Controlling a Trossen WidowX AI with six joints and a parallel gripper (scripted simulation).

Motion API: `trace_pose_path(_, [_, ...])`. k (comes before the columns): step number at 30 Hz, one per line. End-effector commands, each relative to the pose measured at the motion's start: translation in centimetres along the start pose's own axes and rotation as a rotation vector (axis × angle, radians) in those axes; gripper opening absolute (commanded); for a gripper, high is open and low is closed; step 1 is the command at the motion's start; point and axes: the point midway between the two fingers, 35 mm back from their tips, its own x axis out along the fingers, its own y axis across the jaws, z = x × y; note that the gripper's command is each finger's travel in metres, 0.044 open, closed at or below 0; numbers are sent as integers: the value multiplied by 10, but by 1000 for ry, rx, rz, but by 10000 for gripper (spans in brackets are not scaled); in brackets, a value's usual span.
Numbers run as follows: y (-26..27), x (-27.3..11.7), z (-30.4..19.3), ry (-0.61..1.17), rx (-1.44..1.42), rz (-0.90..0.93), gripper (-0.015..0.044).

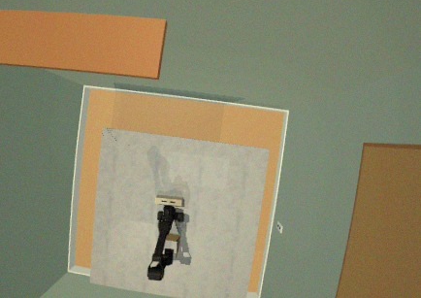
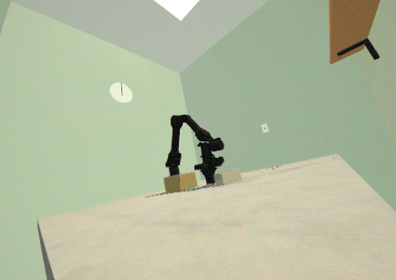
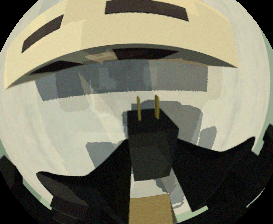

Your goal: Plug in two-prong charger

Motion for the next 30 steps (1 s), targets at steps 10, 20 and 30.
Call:
trace_pose_path(10, [3, -1, 17, -4, 30, 6, 0])
trace_pose_path(20, [4, -1, 18, -4, 33, 6, 0])
trace_pose_path(30, [4, -1, 19, -4, 33, 6, 0])
